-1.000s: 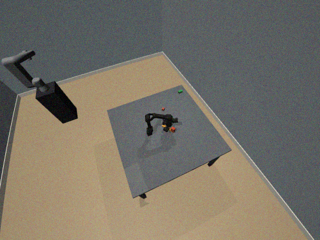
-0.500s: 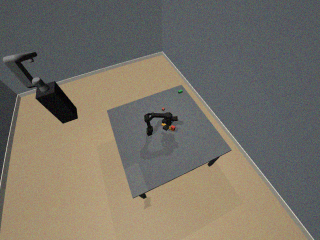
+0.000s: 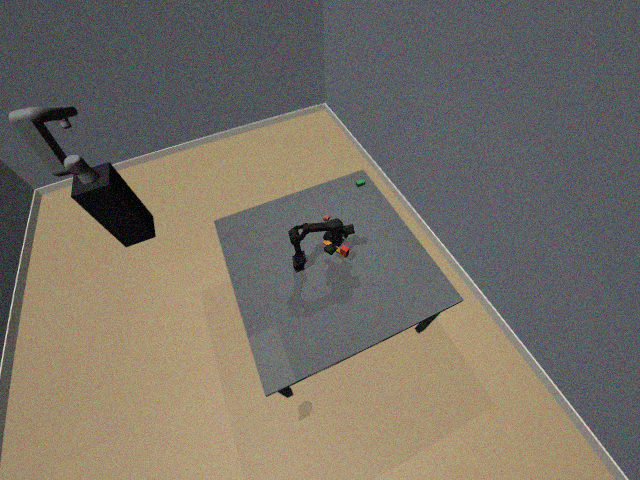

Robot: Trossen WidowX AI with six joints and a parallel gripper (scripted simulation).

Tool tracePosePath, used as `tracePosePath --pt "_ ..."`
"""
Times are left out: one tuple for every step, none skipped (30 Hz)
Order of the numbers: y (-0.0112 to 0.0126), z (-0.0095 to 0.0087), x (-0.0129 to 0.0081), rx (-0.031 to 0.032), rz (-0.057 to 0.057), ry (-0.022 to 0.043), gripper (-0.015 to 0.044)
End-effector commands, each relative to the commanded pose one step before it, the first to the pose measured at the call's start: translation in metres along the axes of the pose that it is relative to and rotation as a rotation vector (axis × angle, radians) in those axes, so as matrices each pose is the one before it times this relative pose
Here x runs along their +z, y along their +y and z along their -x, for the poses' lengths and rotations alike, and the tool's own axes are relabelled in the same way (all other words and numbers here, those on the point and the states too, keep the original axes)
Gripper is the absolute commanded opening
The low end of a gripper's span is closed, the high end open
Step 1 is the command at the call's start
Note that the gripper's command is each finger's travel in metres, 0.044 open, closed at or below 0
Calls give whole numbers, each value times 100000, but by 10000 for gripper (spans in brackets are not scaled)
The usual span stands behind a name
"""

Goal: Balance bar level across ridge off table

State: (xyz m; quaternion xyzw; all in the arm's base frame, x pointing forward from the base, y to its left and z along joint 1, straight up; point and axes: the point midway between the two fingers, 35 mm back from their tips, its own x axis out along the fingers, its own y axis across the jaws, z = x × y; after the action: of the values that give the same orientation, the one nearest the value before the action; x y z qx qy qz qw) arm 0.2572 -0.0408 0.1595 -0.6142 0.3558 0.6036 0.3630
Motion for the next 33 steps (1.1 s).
tracePosePath --pt "-1242 313 1035 -687 -3522 806 0" --pt "-239 5 285 -25 -765 -30 0" --pt "-233 5 291 -25 -765 -31 0" --pt "-227 5 296 -24 -765 -32 0" --pt "-218 5 293 -23 -746 -31 0" --pt "-212 5 298 -22 -746 -32 0" --pt "-206 5 303 -22 -746 -32 0" --pt "-200 5 308 -21 -746 -33 0" --pt "-194 5 313 -20 -746 -33 0" --pt "-190 5 316 -20 -746 -34 0" --pt "-184 5 321 -19 -746 -34 0" --pt "-177 5 326 -19 -746 -35 0" --pt "-171 5 330 -18 -746 -35 0" --pt "-164 4 334 -17 -746 -36 0" --pt "-160 5 337 -17 -746 -36 0" --pt "-154 5 341 -16 -746 -36 0" --pt "-147 4 345 -15 -746 -37 0" --pt "-139 4 349 -15 -746 -37 0" --pt "-132 4 352 -14 -746 -37 0" --pt "-129 4 355 -13 -746 -38 0" --pt "-122 4 358 -13 -746 -38 0" --pt "-114 4 362 -12 -746 -38 0" --pt "-107 4 365 -11 -746 -39 0" --pt "-99 4 368 -10 -746 -39 0" --pt "-97 4 369 -10 -746 -39 0" --pt "-89 4 372 -9 -746 -40 0" --pt "-81 4 375 -8 -746 -40 0" --pt "-73 4 378 -7 -746 -40 0" --pt "-65 3 380 -7 -746 -40 0" --pt "-64 4 381 -6 -746 -40 0" --pt "-56 3 383 -6 -746 -41 0" --pt "-48 3 385 -5 -746 -41 0" --pt "-40 3 387 -4 -746 -41 0"
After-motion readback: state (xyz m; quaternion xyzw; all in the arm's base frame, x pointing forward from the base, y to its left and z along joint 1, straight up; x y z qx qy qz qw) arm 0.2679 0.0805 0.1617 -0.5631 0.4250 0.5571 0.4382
